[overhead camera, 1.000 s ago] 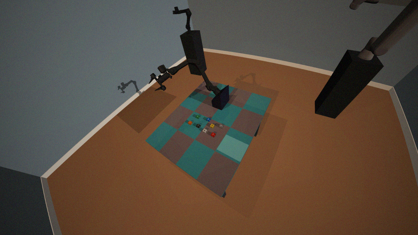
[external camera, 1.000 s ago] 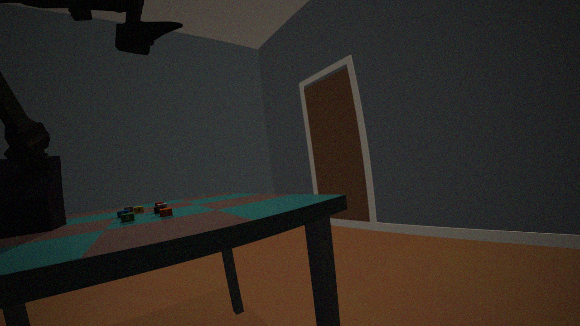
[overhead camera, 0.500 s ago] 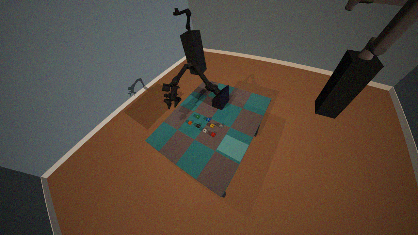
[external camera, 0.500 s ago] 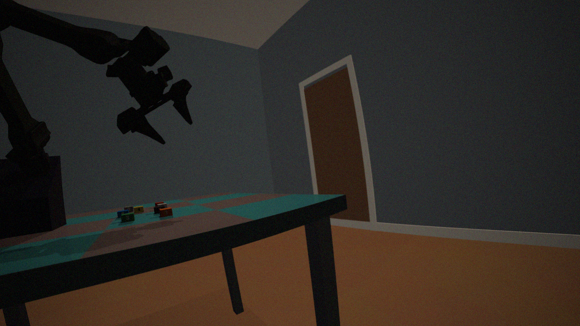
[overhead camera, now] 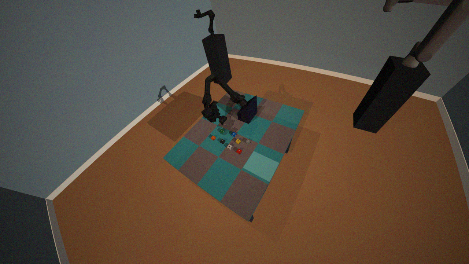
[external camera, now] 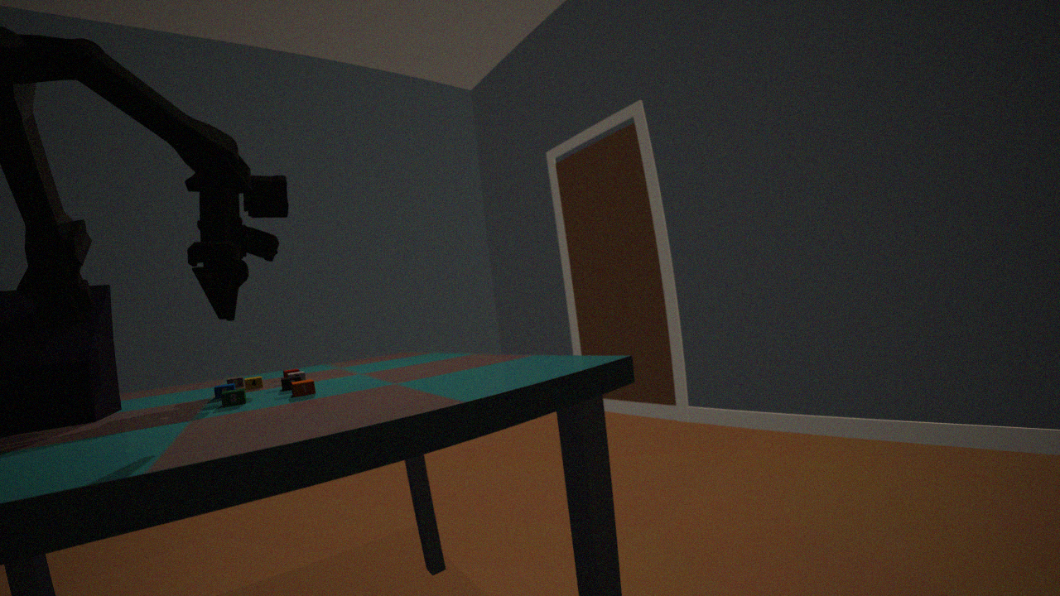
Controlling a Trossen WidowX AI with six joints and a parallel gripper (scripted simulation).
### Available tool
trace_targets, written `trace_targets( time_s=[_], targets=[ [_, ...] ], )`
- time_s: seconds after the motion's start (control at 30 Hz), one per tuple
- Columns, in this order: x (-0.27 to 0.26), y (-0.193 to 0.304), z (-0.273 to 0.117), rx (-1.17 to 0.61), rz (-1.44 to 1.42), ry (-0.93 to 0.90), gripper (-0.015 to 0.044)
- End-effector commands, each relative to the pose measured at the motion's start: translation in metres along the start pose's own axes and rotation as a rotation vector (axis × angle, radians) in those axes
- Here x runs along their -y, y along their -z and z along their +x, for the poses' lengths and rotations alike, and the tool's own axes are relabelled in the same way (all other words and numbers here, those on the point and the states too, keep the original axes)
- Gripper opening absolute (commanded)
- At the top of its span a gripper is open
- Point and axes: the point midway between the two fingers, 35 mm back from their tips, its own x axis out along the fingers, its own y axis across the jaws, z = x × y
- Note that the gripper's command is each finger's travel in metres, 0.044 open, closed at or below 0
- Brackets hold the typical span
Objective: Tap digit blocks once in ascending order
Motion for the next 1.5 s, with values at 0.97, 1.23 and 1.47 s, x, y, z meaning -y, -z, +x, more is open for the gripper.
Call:
trace_targets(
  time_s=[0.97,1.23,1.47],
  targets=[
    [-0.110,0.018,0.002,-0.016,-0.064,0.007,0.0400],
    [-0.131,0.027,0.003,-0.016,-0.063,0.017,0.0400],
    [-0.131,0.027,0.003,-0.016,-0.063,0.017,0.0400]
  ],
)
